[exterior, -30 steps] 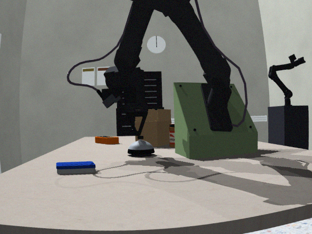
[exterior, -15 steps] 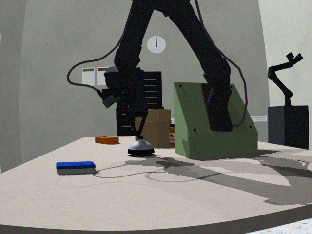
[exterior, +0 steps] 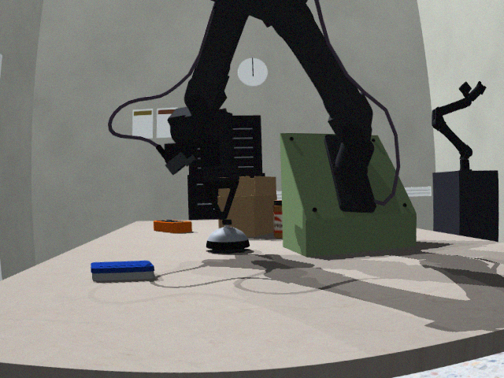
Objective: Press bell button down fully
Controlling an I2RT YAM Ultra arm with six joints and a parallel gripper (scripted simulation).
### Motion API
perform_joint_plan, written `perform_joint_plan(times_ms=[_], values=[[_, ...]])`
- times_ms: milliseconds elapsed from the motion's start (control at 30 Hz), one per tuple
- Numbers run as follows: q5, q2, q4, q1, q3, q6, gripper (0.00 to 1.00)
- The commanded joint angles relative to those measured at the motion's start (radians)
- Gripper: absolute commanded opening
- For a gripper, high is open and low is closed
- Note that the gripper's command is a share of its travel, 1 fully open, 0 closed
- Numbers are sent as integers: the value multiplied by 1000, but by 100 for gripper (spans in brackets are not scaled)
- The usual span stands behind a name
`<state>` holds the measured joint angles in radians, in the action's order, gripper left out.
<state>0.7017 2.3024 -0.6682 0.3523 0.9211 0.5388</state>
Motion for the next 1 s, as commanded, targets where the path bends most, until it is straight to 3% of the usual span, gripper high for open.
perform_joint_plan(times_ms=[0,167,967], values=[[18,4,39,21,-21,10,0],[13,-29,22,30,-2,20,0],[-61,-99,-258,151,133,151,0]])
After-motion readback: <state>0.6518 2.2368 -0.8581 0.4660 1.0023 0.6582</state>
